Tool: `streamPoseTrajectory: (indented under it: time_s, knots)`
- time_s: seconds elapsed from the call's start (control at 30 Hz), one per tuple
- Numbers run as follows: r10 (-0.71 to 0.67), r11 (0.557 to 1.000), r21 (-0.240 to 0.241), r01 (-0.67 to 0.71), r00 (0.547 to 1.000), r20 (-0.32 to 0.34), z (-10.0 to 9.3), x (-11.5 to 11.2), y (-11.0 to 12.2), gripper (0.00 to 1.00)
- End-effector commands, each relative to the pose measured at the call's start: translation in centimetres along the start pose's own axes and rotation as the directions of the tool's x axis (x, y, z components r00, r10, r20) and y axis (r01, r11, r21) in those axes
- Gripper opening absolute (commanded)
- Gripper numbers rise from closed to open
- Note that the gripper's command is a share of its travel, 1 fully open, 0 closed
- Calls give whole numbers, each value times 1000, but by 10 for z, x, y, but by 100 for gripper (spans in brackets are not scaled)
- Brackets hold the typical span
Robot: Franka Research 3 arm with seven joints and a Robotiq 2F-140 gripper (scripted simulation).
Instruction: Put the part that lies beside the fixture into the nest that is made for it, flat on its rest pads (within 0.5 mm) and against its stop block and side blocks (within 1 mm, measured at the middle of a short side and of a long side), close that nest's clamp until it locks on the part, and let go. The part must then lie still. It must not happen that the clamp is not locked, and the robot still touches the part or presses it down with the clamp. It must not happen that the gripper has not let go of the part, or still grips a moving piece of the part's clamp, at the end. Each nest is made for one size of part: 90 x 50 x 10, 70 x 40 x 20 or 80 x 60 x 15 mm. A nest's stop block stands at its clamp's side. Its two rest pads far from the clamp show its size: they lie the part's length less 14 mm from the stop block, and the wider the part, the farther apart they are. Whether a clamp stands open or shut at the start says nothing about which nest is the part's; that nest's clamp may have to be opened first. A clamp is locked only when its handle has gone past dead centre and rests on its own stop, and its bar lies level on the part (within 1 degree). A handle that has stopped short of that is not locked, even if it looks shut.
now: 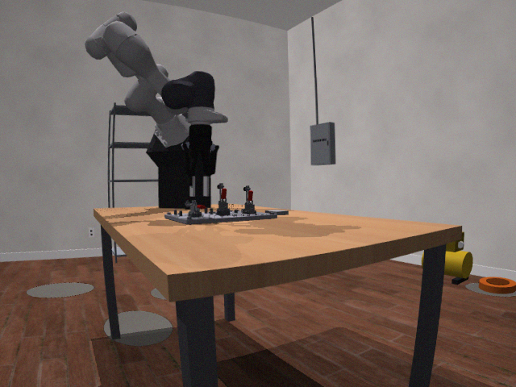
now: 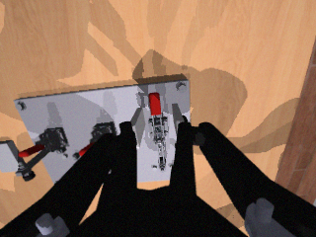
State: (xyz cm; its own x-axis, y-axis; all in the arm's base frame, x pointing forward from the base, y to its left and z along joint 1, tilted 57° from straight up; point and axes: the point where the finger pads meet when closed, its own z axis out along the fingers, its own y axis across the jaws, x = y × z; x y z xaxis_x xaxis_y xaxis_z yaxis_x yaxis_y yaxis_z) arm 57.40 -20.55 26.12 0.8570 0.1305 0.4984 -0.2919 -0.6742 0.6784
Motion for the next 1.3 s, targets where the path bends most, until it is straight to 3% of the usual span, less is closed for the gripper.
streamPoseTrajectory:
  time_s: [0.0,0.93,1.27]
  knots:
    - [21,1000,14,-21,1000,-15,8,4,-5,28]
    - [21,1000,14,-21,1000,-15,14,4,-5,28]
    - [21,1000,14,-21,1000,-15,36,5,-5,28]
